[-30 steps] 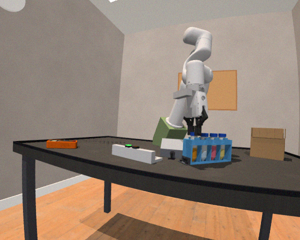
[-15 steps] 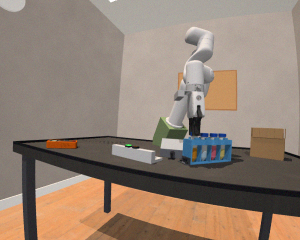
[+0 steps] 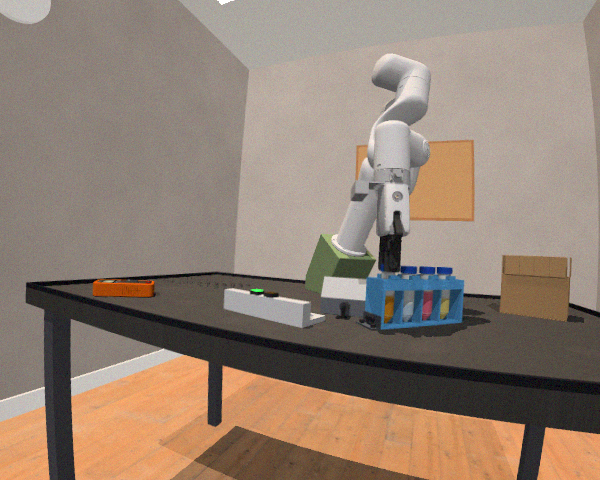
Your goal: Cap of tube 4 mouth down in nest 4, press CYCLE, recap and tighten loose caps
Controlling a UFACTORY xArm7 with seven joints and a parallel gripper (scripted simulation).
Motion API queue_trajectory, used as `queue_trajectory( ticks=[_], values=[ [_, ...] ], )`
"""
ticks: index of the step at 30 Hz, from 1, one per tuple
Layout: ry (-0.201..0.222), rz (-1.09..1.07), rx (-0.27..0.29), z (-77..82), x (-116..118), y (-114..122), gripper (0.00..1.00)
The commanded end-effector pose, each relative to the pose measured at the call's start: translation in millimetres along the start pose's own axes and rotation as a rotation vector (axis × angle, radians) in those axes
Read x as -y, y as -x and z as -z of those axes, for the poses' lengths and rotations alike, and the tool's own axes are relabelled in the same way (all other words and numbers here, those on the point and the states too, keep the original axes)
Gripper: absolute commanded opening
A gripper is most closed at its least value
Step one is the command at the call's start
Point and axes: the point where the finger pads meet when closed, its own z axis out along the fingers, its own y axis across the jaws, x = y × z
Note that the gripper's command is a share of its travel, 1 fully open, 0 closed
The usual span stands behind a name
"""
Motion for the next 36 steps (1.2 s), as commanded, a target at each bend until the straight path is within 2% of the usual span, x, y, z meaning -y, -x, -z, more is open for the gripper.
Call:
queue_trajectory(
  ticks=[1, 17, 19, 23, 31, 32, 36],
  values=[
    [-0.004, 0.038, -0.001, 1.9, 1.9, -0.3, 0.46],
    [-0.004, 0.638, -0.003, 2.4, 1.9, -0.3, 0.46],
    [-0.004, 0.638, -0.003, 2.4, 1.9, -0.3, 0.46],
    [-0.004, 0.783, -0.003, 2.5, 1.9, -0.3, 0.46],
    [-0.004, 0.783, -0.003, 2.4, 1.9, -0.3, 0.46],
    [-0.004, 0.783, -0.003, 2.4, 1.9, -0.3, 0.00],
    [-0.004, 0.783, -0.003, 2.5, 1.9, -0.3, 0.00]
  ],
)
